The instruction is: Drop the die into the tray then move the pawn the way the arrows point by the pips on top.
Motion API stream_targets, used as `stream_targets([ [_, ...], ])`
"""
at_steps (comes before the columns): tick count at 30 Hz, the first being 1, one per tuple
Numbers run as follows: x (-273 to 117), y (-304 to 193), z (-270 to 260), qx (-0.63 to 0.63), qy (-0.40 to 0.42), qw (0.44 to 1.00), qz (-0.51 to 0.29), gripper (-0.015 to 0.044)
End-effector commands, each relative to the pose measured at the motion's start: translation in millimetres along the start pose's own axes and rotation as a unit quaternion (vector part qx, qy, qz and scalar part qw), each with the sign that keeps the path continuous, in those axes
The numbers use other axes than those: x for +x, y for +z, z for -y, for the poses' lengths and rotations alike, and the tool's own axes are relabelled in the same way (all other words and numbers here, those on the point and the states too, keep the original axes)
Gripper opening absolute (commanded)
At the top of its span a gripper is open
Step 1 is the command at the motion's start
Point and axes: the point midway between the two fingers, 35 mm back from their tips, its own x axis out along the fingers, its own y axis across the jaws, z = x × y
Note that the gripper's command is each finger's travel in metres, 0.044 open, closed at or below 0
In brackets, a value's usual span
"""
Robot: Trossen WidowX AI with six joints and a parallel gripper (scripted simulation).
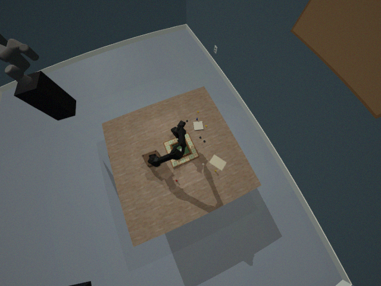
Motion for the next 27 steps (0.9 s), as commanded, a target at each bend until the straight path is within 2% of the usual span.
stream_targets([
  [1,-35.8,3.0,-2.2,0.000,0.003,1.000,0.007,0.0341],
  [5,-47.0,2.0,-1.9,0.000,0.002,1.000,0.007,0.0440],
  [10,-60.9,-10.4,7.7,0.007,0.003,1.000,0.007,0.0440],
  [16,-105.3,-70.2,48.1,0.036,0.005,0.999,0.006,0.0440],
  [22,-126.0,-134.1,87.2,0.065,0.002,0.998,0.003,0.0440],
  [23,-121.4,-101.5,69.4,0.054,0.006,0.999,0.008,0.0440],
  [27,-121.4,-101.5,69.4,0.054,0.006,0.999,0.008,0.0440],
])
